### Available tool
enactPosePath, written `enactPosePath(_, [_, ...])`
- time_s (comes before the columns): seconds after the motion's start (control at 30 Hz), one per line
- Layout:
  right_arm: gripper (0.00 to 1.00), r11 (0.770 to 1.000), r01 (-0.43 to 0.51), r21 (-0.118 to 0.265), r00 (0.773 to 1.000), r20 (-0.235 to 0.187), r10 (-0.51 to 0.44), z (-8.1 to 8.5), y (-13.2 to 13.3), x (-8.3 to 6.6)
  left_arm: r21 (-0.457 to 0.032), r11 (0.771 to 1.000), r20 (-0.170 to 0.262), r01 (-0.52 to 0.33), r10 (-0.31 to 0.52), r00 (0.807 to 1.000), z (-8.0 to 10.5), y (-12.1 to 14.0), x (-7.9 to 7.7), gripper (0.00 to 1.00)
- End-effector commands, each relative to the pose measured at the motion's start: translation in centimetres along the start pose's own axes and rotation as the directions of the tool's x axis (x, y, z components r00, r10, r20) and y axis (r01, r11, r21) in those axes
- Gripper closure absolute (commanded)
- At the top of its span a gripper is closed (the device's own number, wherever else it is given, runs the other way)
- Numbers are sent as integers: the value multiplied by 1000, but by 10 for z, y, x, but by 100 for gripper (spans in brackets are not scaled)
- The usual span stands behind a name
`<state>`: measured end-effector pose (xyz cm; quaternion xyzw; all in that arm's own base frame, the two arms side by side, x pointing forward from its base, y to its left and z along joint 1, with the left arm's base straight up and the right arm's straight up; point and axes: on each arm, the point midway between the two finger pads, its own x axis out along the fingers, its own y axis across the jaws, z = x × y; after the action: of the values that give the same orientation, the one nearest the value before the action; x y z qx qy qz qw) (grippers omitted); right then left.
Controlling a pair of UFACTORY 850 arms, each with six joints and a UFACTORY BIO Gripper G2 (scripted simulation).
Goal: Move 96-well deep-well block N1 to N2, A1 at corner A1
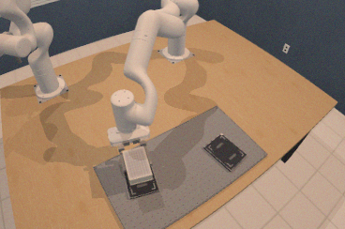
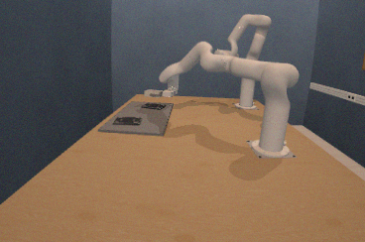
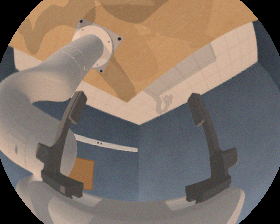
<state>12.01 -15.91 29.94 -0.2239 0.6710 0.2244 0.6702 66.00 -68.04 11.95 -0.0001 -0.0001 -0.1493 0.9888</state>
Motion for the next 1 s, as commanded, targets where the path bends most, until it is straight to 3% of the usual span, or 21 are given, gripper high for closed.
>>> enactPosePath(0.0, [0, 1000, 1, 0, 1000, 0, -1, 0, 0, 0, -1, 1000, 2, 0, 0, 1000, -5, 0, 0, 100])
enactPosePath(0.97, [0, 1000, 1, 0, 1000, 0, -1, 0, 0, 0, -1, 1000, 2, 0, 0, 1000, -47, 0, 1, 100])
